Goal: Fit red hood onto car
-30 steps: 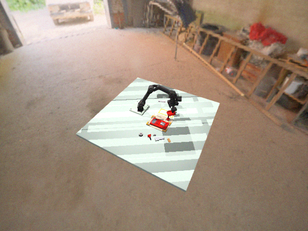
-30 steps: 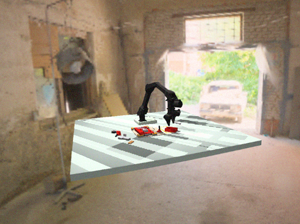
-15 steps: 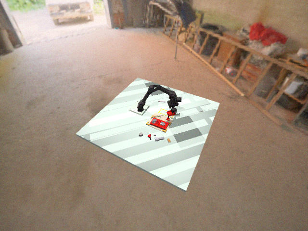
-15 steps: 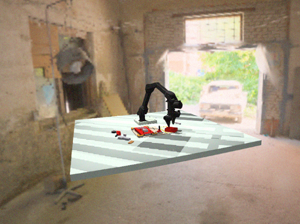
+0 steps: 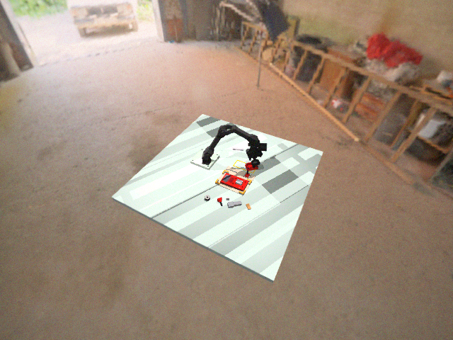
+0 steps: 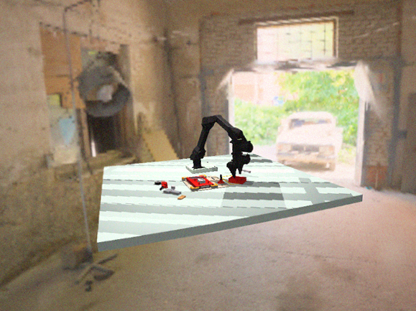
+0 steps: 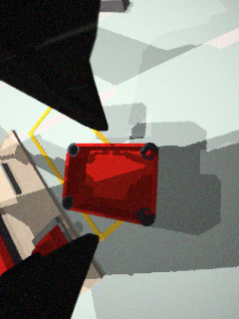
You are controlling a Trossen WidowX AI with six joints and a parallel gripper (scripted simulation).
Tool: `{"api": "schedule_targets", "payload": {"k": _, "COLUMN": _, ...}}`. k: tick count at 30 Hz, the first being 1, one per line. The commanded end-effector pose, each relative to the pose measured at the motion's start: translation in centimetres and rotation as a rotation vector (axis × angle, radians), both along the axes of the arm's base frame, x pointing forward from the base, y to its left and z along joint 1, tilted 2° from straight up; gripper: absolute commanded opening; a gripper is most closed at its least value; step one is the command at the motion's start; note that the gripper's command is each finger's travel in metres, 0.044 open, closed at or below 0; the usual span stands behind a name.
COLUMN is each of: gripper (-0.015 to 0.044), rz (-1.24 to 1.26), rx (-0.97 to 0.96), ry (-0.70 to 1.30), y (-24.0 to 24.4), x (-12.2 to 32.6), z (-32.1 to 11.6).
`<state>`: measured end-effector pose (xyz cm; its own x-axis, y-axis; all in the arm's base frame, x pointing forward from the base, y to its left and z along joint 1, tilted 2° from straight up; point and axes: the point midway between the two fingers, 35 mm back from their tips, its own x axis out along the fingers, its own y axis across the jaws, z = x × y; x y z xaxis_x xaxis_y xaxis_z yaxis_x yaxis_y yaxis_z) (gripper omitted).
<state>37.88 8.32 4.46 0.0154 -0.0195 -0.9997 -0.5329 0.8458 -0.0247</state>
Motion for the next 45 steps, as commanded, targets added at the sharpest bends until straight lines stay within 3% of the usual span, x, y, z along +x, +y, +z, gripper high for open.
{"api": "schedule_targets", "payload": {"k": 1, "gripper": 0.044, "rz": 0.003, "rx": 0.003, "ry": 0.006, "y": 0.1, "x": 0.0, "z": -0.3}}
{"api": "schedule_targets", "payload": {"k": 43, "gripper": 0.044, "rz": 0.003, "rx": 0.003, "ry": 0.006, "y": 0.0, "x": 0.0, "z": -2.3}}
{"api": "schedule_targets", "payload": {"k": 45, "gripper": 0.0387, "rz": -0.001, "rx": 0.0, "ry": 0.0, "y": 0.0, "x": 0.0, "z": -1.9}}
